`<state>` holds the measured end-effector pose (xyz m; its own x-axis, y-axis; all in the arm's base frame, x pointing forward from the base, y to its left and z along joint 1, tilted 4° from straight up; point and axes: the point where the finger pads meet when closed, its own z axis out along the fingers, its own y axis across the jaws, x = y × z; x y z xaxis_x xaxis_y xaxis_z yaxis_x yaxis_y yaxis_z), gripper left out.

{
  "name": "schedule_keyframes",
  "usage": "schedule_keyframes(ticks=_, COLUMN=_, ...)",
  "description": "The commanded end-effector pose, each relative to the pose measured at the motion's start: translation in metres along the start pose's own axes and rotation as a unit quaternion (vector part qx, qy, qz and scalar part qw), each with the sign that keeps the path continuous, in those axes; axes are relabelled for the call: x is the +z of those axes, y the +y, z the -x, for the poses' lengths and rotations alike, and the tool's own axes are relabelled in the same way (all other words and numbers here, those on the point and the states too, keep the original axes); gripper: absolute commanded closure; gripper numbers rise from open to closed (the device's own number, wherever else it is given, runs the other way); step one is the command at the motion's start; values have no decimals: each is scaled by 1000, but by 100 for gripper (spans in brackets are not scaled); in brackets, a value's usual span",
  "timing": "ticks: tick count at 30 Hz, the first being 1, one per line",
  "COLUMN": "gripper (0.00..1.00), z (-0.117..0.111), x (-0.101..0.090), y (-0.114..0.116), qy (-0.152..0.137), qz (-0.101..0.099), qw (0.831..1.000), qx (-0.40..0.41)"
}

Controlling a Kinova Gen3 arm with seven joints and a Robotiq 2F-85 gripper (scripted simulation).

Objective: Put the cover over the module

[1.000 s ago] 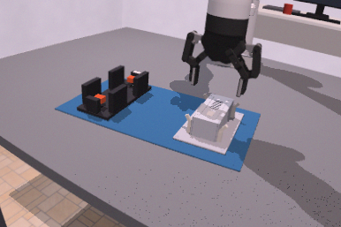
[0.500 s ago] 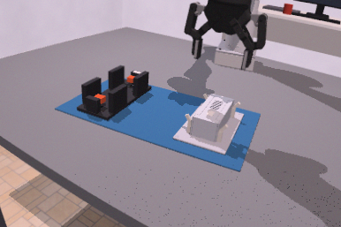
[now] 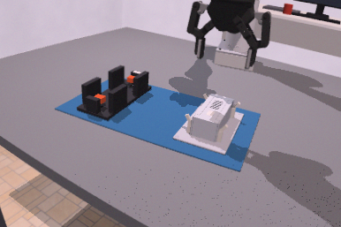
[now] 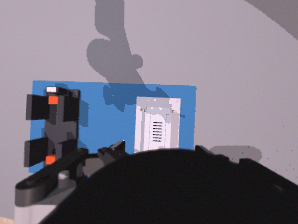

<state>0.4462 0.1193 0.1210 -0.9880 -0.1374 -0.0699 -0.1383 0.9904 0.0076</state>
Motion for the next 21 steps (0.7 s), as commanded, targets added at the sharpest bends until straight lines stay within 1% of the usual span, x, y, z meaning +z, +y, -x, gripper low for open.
schedule_keyframes(ticks=1, gripper=0, z=0, x=1, y=0, qy=0, qz=0, qw=1000, qx=0)
schedule_keyframes(ticks=21, gripper=0, z=0, x=6, y=-1, qy=0, qz=0, qw=1000, qx=0)
